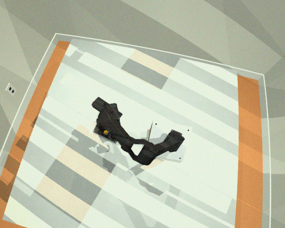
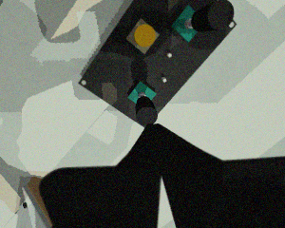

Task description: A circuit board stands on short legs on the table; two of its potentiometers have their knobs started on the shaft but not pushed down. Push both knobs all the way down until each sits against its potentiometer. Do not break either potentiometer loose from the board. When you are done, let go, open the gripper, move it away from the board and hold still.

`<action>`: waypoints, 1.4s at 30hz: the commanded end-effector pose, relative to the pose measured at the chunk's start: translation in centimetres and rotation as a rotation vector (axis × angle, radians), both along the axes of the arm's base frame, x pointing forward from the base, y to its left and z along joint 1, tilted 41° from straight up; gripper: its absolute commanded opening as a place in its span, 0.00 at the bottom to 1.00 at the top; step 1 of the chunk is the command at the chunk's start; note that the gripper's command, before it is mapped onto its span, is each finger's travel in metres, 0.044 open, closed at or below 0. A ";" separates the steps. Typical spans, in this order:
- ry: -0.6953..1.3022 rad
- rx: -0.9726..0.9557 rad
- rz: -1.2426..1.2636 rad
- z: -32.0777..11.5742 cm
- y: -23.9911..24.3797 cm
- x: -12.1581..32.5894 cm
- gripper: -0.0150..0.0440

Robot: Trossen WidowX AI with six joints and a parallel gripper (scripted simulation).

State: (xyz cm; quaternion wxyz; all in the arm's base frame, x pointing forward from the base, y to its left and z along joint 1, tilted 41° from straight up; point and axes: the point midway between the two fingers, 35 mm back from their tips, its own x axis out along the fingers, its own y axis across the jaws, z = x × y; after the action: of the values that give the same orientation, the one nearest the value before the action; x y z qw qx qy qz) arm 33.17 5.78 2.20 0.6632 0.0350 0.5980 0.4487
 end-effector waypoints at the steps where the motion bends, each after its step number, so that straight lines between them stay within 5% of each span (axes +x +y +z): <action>1: 0.010 0.006 -0.004 -0.5 0.4 -0.3 0.25; 42: 0.010 0.007 -0.004 -1.9 1.6 -0.5 0.25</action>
State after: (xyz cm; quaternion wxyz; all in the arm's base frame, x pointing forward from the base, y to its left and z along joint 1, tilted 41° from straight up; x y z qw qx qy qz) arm 32.76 7.29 0.42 0.6617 0.0362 0.5991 0.4494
